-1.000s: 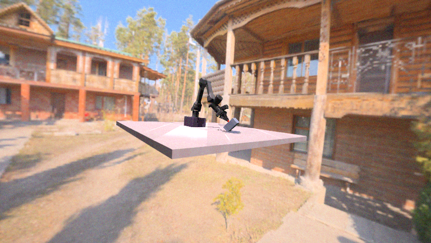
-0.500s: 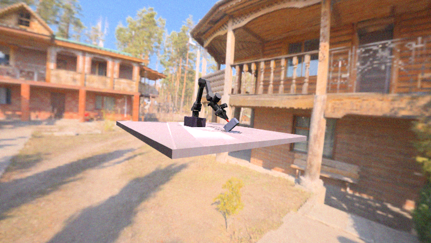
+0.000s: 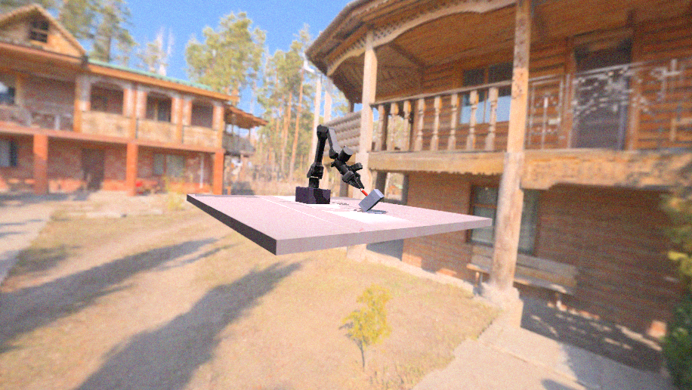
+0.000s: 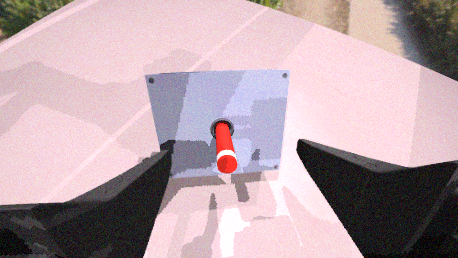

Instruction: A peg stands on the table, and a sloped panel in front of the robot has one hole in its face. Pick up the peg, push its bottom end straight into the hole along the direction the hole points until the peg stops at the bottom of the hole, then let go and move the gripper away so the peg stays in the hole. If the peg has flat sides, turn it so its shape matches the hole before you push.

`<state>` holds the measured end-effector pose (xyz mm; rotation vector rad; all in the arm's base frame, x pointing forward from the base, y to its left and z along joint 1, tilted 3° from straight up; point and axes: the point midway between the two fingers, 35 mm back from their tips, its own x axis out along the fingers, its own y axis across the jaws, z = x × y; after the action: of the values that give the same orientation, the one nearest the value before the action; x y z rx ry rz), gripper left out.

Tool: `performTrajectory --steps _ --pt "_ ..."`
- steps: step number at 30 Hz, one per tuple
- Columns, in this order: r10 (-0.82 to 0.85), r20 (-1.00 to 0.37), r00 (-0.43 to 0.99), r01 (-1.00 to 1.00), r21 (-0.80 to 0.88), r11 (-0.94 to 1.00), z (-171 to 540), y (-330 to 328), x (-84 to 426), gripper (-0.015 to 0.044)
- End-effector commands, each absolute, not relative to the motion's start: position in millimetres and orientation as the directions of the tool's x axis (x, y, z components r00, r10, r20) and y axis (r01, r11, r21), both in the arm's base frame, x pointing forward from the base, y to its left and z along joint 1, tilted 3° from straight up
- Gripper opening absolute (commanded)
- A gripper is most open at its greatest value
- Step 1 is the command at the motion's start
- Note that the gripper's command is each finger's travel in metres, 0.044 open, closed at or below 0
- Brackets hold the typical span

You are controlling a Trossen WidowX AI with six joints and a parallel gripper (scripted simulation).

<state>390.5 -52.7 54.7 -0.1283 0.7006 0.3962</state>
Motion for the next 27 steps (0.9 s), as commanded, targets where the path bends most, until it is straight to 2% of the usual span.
performTrajectory --steps 1,27 --pt "0.315 -0.649 0.693 -0.4 0.018 0.916 58 -54 386 0.044" --pt "0.311 -0.65 0.693 -0.396 0.016 0.918 84 -69 362 0.044"
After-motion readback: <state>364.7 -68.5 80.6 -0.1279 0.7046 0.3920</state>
